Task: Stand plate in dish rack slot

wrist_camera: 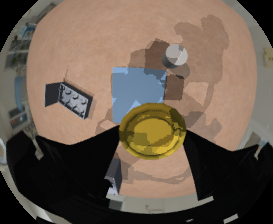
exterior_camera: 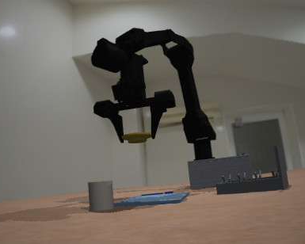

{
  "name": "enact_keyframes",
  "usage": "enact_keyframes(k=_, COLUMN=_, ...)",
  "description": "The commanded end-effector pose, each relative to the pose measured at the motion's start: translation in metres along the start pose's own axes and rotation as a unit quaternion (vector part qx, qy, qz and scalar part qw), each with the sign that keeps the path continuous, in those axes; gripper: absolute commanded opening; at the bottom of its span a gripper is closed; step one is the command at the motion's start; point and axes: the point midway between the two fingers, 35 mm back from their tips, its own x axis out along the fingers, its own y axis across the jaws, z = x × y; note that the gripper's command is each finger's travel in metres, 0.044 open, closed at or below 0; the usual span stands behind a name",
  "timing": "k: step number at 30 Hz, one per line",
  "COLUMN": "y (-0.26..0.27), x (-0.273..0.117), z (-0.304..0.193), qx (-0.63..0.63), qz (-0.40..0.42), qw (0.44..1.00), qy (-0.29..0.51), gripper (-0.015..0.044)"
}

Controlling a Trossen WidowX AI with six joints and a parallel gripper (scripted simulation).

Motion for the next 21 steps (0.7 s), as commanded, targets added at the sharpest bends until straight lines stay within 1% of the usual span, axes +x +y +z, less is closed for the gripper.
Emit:
enact_keyframes(k=1, y=0.000, x=-0.024, z=0.000, qx=-0.002, qz=-0.001, qw=1.000, qy=-0.002, gripper=0.0000)
enact_keyframes(k=6, y=0.000, x=-0.044, z=0.000, qx=-0.002, qz=-0.001, qw=1.000, qy=-0.002, gripper=0.0000)
enact_keyframes(k=11, y=0.000, x=-0.046, z=0.000, qx=-0.005, qz=-0.001, qw=1.000, qy=-0.002, gripper=0.0000)
enact_keyframes(k=21, y=0.020, x=-0.047, z=0.000, qx=-0.165, qz=-0.001, qw=0.986, qy=-0.003, gripper=0.0000)
